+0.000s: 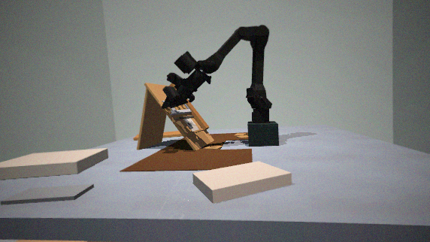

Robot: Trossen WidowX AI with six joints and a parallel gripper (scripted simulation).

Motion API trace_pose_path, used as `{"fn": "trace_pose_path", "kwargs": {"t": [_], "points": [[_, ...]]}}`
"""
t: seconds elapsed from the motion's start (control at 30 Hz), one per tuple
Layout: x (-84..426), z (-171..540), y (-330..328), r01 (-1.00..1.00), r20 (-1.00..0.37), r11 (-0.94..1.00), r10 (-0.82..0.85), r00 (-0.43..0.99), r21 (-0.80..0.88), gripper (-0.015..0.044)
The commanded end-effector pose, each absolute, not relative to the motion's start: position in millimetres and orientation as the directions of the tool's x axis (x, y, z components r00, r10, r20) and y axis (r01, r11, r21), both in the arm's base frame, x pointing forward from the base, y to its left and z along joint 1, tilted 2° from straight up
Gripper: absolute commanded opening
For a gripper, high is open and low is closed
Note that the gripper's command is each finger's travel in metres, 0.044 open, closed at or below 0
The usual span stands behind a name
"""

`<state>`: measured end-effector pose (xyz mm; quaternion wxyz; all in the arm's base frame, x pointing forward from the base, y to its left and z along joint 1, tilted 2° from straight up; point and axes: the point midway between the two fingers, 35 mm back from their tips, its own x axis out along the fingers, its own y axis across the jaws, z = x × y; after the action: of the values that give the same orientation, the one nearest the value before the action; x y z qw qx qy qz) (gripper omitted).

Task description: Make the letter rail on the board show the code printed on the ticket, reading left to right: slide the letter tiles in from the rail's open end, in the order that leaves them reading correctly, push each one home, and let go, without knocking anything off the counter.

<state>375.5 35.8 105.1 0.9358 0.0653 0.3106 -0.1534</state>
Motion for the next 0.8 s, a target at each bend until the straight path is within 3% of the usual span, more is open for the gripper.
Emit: {"fn": "trace_pose_path", "kwargs": {"t": [0.0, 0.77], "points": [[374.5, 104.3, 34.0, 0.323, -0.603, 0.946, -0.245, 0.759, 0.023, 0.0], [370.9, 104.2, 22.9, 0.323, -0.603, 0.946, -0.245, 0.759, 0.022, 0.0]]}}
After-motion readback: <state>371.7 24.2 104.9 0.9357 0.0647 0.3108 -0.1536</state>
